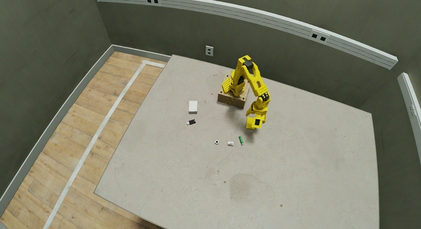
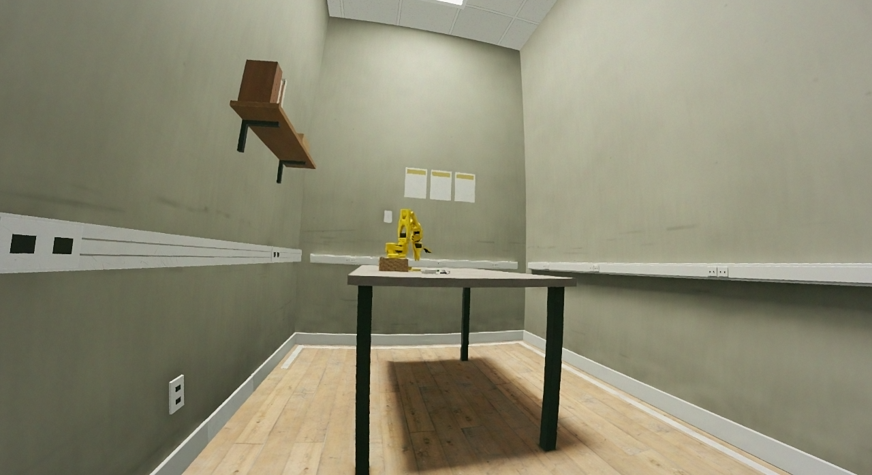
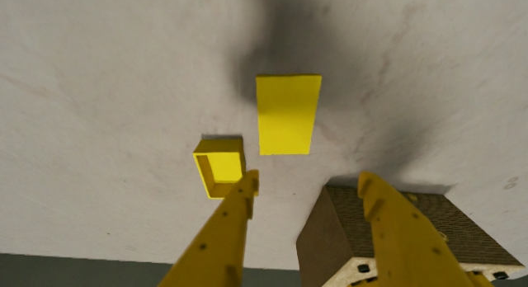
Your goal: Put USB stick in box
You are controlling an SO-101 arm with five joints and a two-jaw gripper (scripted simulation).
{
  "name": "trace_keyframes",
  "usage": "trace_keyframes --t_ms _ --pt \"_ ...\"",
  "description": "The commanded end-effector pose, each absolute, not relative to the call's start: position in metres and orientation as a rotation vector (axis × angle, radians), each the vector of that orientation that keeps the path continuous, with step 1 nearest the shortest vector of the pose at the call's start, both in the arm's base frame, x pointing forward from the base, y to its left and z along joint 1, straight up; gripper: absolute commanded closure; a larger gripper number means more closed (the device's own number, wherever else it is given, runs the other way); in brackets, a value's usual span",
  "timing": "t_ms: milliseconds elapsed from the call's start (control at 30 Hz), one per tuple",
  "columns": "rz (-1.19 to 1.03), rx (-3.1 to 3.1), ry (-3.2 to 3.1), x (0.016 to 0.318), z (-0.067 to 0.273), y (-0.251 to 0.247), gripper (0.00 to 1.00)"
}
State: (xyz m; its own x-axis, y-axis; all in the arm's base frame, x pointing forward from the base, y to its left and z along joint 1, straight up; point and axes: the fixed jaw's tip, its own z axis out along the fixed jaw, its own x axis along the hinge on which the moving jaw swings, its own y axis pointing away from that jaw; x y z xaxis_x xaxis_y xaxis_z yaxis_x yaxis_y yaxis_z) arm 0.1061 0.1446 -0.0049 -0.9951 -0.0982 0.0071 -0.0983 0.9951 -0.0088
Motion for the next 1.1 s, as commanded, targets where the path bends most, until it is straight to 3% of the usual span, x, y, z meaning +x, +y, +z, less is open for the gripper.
trace_keyframes --t_ms 0,1067 --pt "-0.009 0.159 -3.142 0.1086 -0.001 0.1462 0.7" --pt "-0.009 0.159 -3.142 0.1136 0.0074 0.1528 0.7"
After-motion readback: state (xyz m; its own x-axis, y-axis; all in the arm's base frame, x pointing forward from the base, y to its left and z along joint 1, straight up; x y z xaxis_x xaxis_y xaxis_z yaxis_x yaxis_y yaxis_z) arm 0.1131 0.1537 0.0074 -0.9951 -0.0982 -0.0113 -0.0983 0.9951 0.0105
